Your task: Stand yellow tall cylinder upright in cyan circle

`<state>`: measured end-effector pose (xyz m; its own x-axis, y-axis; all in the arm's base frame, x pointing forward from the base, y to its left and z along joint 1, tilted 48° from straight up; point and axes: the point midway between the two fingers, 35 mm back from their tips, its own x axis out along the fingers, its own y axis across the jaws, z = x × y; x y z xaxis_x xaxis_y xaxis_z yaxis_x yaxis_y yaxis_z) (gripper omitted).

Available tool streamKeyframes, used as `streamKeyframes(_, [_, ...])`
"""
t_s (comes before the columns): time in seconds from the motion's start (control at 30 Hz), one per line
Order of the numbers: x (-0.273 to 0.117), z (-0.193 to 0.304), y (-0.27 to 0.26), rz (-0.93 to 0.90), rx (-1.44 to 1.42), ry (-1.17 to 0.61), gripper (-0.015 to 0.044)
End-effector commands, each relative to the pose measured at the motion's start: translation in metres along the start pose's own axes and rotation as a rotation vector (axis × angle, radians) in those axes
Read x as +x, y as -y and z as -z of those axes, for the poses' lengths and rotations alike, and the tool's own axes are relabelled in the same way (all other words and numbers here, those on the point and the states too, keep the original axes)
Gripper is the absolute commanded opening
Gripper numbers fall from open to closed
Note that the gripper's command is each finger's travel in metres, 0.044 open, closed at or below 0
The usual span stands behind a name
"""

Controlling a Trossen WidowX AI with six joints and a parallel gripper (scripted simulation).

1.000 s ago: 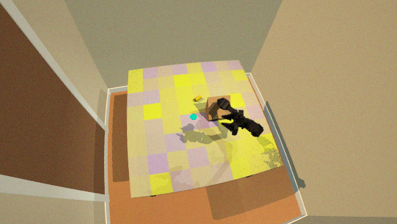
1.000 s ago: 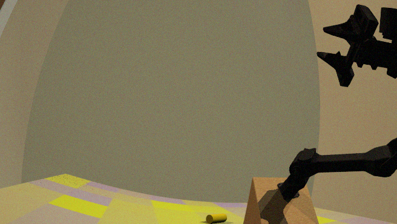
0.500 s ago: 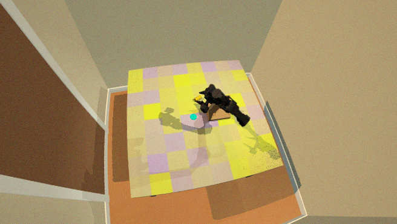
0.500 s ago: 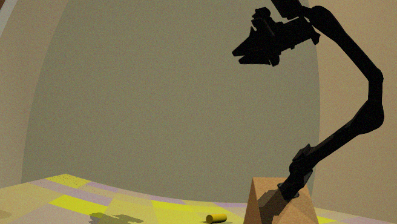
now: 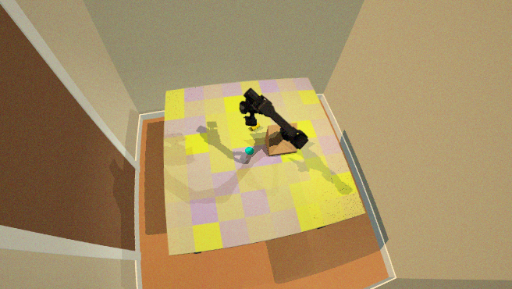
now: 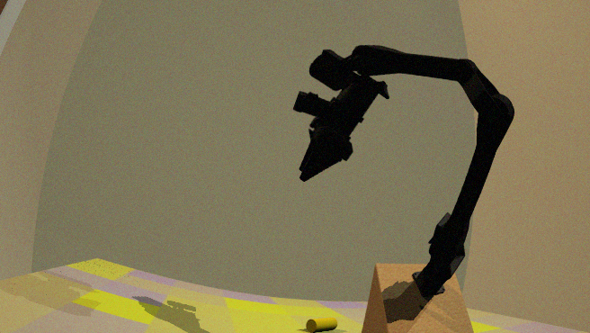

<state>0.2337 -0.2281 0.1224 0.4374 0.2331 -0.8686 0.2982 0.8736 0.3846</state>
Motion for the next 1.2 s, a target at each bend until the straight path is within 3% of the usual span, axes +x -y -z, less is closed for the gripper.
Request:
streamKeyframes(0.0, [0.042,0.024,0.017,-0.076,-0.112,-0.103,0.0309])
streamKeyframes(0.5, [0.166,0.151,0.025,-0.532,-0.539,-0.296,0.0309])
streamKeyframes(0.7, [0.169,0.154,0.024,-0.538,-0.543,-0.297,0.0309])
streamKeyframes(0.93, [0.245,0.187,-0.013,-0.539,-0.543,-0.294,0.0309])
streamKeyframes(1.1, [0.258,0.198,-0.022,-0.544,-0.543,-0.294,0.0309])
streamKeyframes(1.17, [0.258,0.198,-0.022,-0.544,-0.543,-0.294,0.0257])
